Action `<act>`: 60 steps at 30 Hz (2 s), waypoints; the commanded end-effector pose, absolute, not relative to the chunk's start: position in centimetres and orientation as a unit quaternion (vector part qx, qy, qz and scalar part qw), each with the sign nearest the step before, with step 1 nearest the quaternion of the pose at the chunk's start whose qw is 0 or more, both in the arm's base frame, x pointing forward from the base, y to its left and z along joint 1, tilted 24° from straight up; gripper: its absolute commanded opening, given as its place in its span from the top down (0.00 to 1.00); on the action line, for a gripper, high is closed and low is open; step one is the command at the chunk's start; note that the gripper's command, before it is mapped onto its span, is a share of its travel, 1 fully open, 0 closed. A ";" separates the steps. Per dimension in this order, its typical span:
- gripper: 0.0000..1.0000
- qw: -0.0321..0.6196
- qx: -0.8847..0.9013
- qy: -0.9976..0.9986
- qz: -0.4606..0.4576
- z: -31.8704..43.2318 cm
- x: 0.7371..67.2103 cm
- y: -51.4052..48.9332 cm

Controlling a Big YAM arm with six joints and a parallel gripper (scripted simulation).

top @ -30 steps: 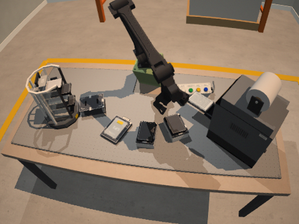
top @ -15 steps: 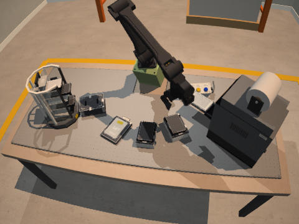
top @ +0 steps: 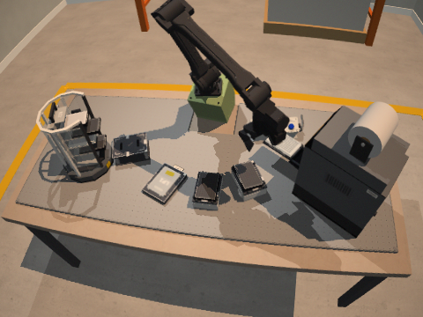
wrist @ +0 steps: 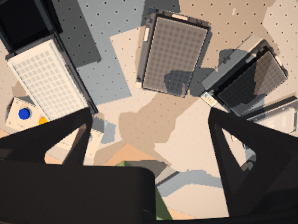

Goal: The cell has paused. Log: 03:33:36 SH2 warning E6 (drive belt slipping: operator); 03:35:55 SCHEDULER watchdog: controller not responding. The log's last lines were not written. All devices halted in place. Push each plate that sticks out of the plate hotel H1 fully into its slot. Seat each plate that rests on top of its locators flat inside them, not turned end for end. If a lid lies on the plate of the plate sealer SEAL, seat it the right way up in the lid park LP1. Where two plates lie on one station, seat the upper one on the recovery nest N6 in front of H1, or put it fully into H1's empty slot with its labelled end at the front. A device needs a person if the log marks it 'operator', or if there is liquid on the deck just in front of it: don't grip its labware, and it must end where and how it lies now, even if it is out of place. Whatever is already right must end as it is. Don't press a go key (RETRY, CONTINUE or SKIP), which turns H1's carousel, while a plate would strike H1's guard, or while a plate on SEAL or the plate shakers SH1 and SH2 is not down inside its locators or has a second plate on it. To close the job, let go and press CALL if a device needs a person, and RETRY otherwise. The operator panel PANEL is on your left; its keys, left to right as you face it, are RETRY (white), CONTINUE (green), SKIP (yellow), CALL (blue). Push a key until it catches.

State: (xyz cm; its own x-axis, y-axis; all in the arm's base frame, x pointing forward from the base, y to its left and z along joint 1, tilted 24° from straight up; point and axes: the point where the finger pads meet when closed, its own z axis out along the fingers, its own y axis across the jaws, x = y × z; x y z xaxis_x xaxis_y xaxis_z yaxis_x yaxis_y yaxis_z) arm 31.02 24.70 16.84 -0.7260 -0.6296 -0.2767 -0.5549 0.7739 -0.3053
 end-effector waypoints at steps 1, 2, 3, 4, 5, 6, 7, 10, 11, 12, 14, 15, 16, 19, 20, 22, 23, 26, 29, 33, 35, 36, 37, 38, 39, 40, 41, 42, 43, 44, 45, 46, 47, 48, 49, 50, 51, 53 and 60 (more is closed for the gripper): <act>0.00 0.194 -0.307 0.927 -0.095 17.9 31.4 26.8; 0.00 0.194 -0.307 0.927 -0.095 17.8 31.2 27.1; 0.00 0.194 -0.307 0.927 -0.095 17.8 31.2 27.1; 0.00 0.194 -0.307 0.927 -0.095 17.8 31.2 27.1; 0.00 0.173 -0.311 0.928 -0.108 15.6 30.1 25.9; 0.00 0.177 -0.322 0.924 -0.107 16.0 30.1 26.7; 0.00 0.181 -0.341 0.916 -0.107 16.6 30.3 27.4; 0.00 0.180 -0.369 0.905 -0.111 16.9 30.5 27.6; 0.00 0.178 -0.372 0.904 -0.115 16.9 31.0 27.0; 0.00 0.176 -0.381 0.900 -0.117 16.9 31.1 26.9; 0.00 0.176 -0.405 0.889 -0.120 17.0 30.9 27.1; 0.00 0.175 -0.416 0.884 -0.121 17.1 30.8 27.2; 0.00 0.174 -0.426 0.879 -0.123 17.1 30.8 27.2; 0.00 0.169 -0.457 0.864 -0.129 17.1 30.8 27.2; 0.00 0.169 -0.457 0.864 -0.129 17.1 30.8 27.2; 0.00 0.168 -0.467 0.858 -0.131 17.1 30.8 27.2; 0.00 0.166 -0.477 0.853 -0.133 17.1 30.8 27.2; 0.00 0.162 -0.506 0.836 -0.139 17.1 30.8 27.2; 0.00 0.157 -0.535 0.817 -0.144 17.1 30.8 27.2; 0.00 0.150 -0.573 0.792 -0.151 17.1 30.8 27.2; 0.00 0.146 -0.591 0.778 -0.155 17.1 30.8 27.2; 0.00 0.144 -0.600 0.771 -0.156 17.1 30.8 27.2; 0.00 0.144 -0.600 0.771 -0.156 17.1 30.8 27.2; 0.00 0.144 -0.600 0.771 -0.156 17.1 30.8 27.2; 0.00 0.143 -0.609 0.764 -0.158 17.1 30.8 27.2; 0.00 0.141 -0.618 0.757 -0.160 17.1 30.8 27.2; 0.00 0.139 -0.627 0.750 -0.161 17.1 30.8 27.2; 0.00 0.137 -0.636 0.742 -0.163 17.1 30.8 27.2; 0.00 0.135 -0.644 0.735 -0.165 17.1 30.8 27.2; 0.00 0.133 -0.653 0.727 -0.166 17.1 30.8 27.2; 0.00 0.131 -0.661 0.719 -0.168 17.1 30.8 27.2; 0.00 0.129 -0.669 0.712 -0.169 17.1 30.8 27.2; 0.00 0.127 -0.678 0.704 -0.171 17.1 30.8 27.2; 0.00 0.125 -0.686 0.696 -0.172 17.1 30.8 27.2; 0.00 0.123 -0.694 0.688 -0.174 17.1 30.8 27.2; 0.00 0.121 -0.702 0.680 -0.175 17.1 30.8 27.2; 0.00 0.119 -0.710 0.671 -0.176 17.1 30.8 27.2; 0.00 0.115 -0.725 0.655 -0.179 17.1 30.8 27.2; 0.00 0.104 -0.762 0.611 -0.186 17.1 30.8 27.2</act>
State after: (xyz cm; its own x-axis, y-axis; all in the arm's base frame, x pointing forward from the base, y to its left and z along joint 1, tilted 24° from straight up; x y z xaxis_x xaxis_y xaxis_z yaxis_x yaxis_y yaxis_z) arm 30.05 26.56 15.90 0.0979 -0.9873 0.1252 -0.9108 -0.1396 -0.3886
